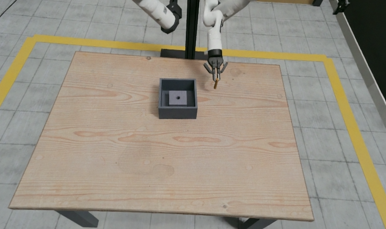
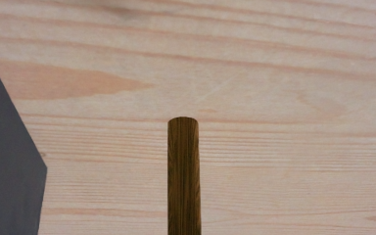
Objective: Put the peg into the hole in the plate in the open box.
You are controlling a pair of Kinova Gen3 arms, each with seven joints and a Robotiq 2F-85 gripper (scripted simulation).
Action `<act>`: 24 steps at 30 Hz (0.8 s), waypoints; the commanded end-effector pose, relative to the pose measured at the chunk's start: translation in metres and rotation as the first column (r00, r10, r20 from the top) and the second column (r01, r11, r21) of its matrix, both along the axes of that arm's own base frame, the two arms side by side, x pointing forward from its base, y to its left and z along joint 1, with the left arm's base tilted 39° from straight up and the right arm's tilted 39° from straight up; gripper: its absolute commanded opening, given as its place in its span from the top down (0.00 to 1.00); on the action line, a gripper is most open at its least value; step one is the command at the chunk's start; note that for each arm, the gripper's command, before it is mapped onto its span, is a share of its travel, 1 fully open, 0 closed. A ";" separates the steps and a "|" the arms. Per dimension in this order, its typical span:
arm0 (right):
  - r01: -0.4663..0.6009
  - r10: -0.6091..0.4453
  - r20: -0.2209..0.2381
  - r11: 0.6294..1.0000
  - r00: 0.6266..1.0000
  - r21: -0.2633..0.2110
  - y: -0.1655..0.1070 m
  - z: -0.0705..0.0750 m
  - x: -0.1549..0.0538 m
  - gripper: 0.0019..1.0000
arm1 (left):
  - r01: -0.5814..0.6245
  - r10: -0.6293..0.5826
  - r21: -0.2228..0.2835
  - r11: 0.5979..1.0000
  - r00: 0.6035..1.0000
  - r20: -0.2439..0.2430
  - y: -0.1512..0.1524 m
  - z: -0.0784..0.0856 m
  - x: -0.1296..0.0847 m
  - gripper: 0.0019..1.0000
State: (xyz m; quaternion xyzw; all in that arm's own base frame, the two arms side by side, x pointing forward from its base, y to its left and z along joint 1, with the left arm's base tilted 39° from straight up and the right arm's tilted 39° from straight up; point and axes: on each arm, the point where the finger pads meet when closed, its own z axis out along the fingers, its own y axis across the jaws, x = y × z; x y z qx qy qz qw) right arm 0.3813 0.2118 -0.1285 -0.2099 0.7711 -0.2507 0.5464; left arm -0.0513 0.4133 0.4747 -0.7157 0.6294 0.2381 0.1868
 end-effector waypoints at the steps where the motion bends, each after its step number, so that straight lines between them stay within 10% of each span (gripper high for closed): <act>1: -0.017 0.017 0.020 1.000 1.000 0.002 0.001 0.000 0.000 0.90 | 0.000 0.000 0.002 1.000 1.000 0.000 0.000 0.001 0.000 0.00; 24: -0.047 0.047 0.058 0.999 0.997 0.005 0.001 0.001 0.000 0.90 | 0.000 0.000 0.002 1.000 1.000 0.000 0.000 0.001 0.000 0.00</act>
